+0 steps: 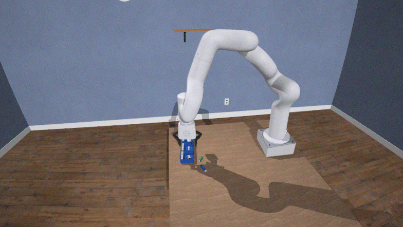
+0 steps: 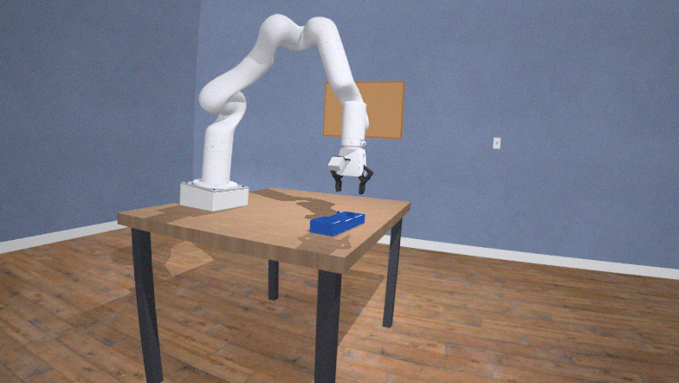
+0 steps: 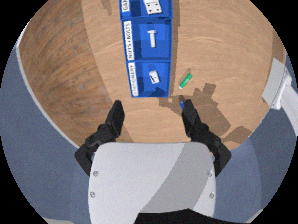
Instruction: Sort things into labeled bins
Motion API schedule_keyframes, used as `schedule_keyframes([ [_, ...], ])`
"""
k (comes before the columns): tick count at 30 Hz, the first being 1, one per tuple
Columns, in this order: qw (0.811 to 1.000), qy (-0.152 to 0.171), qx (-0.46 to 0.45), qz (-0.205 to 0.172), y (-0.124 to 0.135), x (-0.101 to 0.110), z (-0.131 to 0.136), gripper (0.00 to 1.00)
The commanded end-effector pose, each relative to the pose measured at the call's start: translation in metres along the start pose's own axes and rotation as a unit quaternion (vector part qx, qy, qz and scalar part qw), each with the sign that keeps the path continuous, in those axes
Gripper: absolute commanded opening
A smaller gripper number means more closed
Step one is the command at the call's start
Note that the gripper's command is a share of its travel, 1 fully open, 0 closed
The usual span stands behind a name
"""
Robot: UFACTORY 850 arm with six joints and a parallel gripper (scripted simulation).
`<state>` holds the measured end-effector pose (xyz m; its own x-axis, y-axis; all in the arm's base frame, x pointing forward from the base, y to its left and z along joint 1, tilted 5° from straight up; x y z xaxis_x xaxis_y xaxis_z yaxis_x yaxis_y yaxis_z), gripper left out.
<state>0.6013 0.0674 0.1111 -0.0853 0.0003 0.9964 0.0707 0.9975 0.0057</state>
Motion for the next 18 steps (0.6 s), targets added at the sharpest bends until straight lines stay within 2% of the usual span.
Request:
schedule_keyframes([
  [1, 1.000, -0.001, 0.000, 0.000, 0.000, 0.014, 0.000, 1.00],
  [13, 1.000, -0.001, 0.000, 0.000, 0.000, 0.062, 0.000, 1.00],
  [15, 1.000, -0.001, 0.000, 0.000, 0.000, 0.062, 0.000, 1.00],
  [18, 1.000, -0.001, 0.000, 0.000, 0.000, 0.074, 0.000, 1.00],
])
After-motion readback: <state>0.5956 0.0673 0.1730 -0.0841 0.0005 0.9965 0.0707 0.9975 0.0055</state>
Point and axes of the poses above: the point where the finger pads meet when closed, its own x axis back along the fingers, its own z axis across the jaws, y = z × x, the point moved 3 cm from there along x, back along the fingers, and after that the axes turned 2 degrees about -x, right-handed, at the moved point
